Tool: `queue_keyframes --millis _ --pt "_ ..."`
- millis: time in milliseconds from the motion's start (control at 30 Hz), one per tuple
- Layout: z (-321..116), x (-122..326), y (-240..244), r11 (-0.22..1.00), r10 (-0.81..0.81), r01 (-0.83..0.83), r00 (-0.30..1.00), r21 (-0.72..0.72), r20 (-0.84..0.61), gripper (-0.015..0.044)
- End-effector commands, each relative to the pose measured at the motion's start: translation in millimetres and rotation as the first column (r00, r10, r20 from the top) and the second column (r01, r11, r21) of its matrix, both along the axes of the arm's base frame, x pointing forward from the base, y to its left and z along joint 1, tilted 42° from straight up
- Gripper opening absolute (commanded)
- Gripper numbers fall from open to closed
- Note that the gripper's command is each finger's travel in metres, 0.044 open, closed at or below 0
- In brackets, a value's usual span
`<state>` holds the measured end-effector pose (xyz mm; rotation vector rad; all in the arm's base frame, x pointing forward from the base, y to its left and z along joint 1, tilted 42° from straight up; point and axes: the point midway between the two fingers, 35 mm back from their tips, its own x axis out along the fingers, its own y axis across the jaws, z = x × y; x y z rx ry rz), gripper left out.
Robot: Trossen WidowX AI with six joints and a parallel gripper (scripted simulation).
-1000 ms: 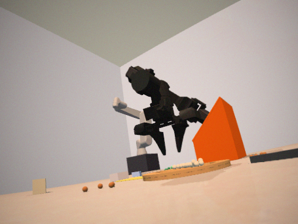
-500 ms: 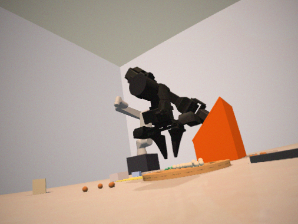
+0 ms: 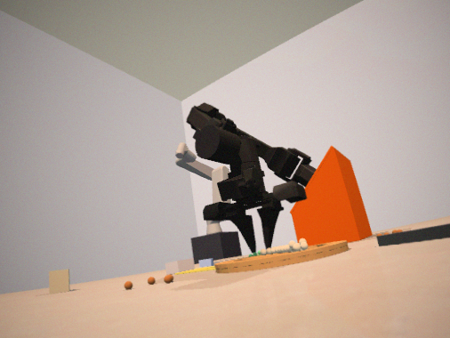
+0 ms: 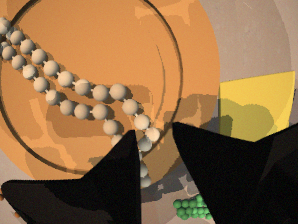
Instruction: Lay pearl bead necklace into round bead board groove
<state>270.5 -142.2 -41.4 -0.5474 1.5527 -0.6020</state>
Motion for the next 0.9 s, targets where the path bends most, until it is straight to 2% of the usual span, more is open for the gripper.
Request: queue_keyframes --millis 0,100,267,867 --pt "-4.5 -2.2 -1.7 1.000 0.004 -0.004 1.000 0.002 -0.011 0.0120" --pt "-4.5 -2.2 -1.7 1.000 0.004 -0.004 1.000 0.002 -0.011 0.0120" --pt "-2.2 -1.2 -1.0 1.000 0.001 -0.001 1.000 0.000 -0.004 0.0000" --pt "-2.2 -1.2 -1.0 1.000 0.001 -0.001 1.000 0.000 -0.004 0.0000"
